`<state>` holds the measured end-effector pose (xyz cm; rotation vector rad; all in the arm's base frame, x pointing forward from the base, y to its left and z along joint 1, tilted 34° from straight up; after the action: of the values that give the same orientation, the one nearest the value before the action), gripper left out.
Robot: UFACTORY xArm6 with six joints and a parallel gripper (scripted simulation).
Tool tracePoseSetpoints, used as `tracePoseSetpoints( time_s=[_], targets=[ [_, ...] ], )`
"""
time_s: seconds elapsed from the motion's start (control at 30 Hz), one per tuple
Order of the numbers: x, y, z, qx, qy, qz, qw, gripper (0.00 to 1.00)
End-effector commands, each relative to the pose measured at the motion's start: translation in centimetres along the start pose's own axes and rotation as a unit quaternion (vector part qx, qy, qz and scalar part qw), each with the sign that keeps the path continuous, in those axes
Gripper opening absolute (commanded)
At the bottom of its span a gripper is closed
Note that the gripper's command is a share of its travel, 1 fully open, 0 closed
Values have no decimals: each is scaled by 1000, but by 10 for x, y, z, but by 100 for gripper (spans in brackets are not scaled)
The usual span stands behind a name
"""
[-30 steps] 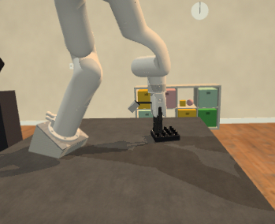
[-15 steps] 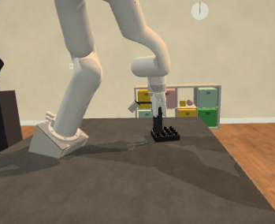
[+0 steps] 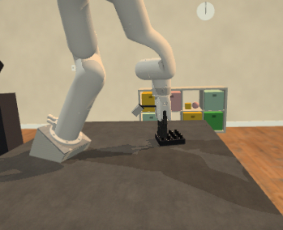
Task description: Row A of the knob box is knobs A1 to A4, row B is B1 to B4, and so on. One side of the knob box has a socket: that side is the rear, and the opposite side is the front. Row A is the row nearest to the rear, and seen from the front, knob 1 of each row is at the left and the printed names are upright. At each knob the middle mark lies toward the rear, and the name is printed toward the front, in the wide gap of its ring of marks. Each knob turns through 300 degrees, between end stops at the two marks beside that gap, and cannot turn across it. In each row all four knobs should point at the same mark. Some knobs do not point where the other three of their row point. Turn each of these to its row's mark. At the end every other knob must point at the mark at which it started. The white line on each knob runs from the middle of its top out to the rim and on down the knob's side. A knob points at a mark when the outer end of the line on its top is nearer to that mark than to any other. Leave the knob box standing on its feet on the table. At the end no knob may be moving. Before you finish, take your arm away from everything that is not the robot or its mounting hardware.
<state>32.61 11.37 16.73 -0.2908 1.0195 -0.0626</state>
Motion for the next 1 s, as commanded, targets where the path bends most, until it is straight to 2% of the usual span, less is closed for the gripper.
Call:
tracePoseSetpoints(
  time_s=[0.0,0.97],
  targets=[
    [2,0,1,0,-1,0,1000,19],
    [8,0,1,0,-1,0,1000,19]
  ],
)
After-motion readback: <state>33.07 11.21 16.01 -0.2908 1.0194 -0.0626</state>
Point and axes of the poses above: the point where the finger pads meet when closed, its own x axis out along the fingers, its own y axis across the jaws, z = x × y, the point moved 1 cm from there along -x, back along the fingers, and after that the axes turned 4 degrees about x, right-handed, at the moved point
